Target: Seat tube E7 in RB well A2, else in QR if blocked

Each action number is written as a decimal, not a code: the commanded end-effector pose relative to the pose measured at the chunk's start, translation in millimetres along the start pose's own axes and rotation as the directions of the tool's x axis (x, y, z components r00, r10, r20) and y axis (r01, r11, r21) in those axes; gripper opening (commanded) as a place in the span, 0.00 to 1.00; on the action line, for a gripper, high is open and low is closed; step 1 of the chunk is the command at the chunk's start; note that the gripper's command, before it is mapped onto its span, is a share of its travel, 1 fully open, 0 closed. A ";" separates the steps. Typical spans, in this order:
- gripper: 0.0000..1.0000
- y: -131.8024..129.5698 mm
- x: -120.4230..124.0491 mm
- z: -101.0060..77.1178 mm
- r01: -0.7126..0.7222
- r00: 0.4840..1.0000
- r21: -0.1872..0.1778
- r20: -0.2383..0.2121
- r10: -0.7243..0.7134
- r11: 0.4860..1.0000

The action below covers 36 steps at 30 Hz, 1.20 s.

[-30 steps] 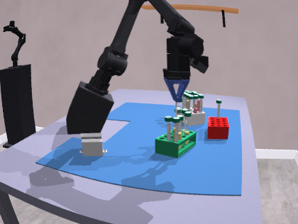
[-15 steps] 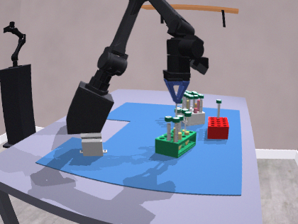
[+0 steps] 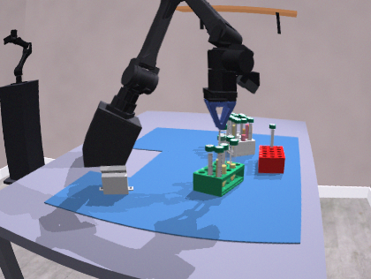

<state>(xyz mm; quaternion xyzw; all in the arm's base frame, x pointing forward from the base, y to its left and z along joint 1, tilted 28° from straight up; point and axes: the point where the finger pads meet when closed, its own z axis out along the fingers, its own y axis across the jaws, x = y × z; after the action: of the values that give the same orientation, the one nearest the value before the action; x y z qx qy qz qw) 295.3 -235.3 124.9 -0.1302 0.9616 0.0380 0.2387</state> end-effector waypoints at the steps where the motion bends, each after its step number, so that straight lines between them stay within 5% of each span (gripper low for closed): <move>1: 0.00 -0.3 0.1 4.0 -0.002 1.000 0.004 0.003 0.002 1.000; 36: 0.00 0.5 0.4 8.9 -0.006 1.000 0.000 0.000 0.006 1.000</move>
<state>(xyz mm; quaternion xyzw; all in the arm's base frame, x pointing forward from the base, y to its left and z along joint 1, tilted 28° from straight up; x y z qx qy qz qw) 297.1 -234.9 124.6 -0.1306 0.9614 0.0373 0.2394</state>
